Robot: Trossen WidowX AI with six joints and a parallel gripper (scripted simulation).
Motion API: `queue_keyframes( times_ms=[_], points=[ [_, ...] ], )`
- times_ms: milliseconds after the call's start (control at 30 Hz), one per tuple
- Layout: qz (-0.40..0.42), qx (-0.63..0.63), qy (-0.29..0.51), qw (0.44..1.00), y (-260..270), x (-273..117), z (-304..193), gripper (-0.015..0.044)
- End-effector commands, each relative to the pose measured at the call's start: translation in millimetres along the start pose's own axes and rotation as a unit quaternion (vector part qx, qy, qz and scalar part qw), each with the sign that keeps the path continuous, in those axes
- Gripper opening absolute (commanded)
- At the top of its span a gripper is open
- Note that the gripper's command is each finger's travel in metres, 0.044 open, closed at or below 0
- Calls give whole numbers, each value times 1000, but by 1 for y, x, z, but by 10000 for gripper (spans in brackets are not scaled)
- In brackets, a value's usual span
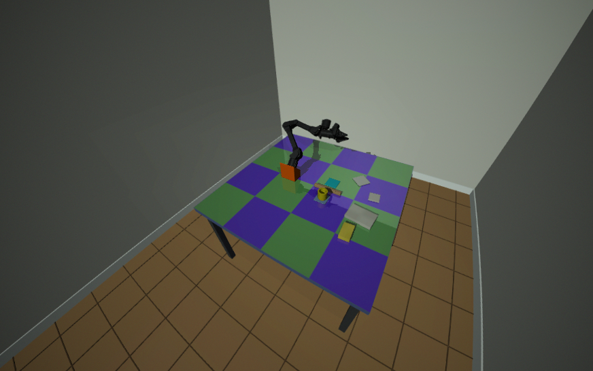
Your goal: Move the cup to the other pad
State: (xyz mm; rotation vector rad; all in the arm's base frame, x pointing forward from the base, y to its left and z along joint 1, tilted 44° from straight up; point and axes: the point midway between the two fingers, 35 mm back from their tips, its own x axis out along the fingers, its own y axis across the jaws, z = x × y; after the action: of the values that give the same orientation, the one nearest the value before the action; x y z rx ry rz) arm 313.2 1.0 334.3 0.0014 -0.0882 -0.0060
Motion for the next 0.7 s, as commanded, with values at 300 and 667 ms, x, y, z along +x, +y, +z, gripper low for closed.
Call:
queue_keyframes(
  times_ms=[300, 667],
  points=[
    [63, -159, 276, 946, -34, 51, -130, 167],
    [269, -192, 508, 796, -86, 22, -287, 167]
  ],
)
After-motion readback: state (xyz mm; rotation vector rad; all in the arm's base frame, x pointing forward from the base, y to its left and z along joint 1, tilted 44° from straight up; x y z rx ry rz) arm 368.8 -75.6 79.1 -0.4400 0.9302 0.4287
